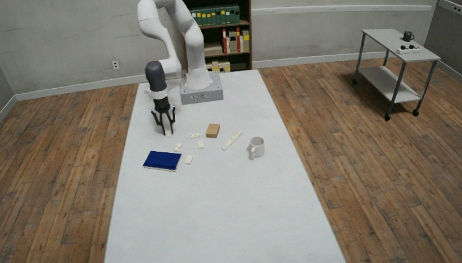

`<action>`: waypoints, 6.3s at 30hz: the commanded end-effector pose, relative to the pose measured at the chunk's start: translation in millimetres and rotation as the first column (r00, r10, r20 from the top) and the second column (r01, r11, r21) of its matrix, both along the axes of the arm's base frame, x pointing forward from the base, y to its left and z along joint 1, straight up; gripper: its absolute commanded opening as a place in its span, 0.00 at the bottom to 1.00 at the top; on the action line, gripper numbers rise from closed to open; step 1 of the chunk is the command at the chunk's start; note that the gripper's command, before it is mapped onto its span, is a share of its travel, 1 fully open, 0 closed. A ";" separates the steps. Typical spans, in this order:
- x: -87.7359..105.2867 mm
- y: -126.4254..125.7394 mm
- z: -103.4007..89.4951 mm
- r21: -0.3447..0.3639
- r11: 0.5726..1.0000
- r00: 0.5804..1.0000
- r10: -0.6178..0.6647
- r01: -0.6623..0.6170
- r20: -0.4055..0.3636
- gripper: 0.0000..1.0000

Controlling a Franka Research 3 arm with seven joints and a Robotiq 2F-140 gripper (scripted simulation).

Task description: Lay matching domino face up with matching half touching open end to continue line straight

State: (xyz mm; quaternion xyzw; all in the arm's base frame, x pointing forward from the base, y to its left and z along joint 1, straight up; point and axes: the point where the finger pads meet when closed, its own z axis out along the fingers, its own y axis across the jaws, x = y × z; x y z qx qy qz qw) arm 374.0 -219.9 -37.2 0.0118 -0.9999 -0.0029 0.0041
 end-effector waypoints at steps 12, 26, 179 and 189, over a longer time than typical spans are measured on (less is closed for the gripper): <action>1.5 -0.4 -11.4 -0.001 1.000 1.000 -0.008 0.008 0.005 0.33; 1.5 -0.4 -13.0 -0.001 1.000 1.000 -0.008 0.008 0.005 0.33; 220.1 246.1 -10.1 -0.006 0.651 0.651 -0.759 0.759 0.003 0.23; 220.1 246.1 -12.2 -0.006 0.651 0.651 -0.759 0.759 0.003 0.23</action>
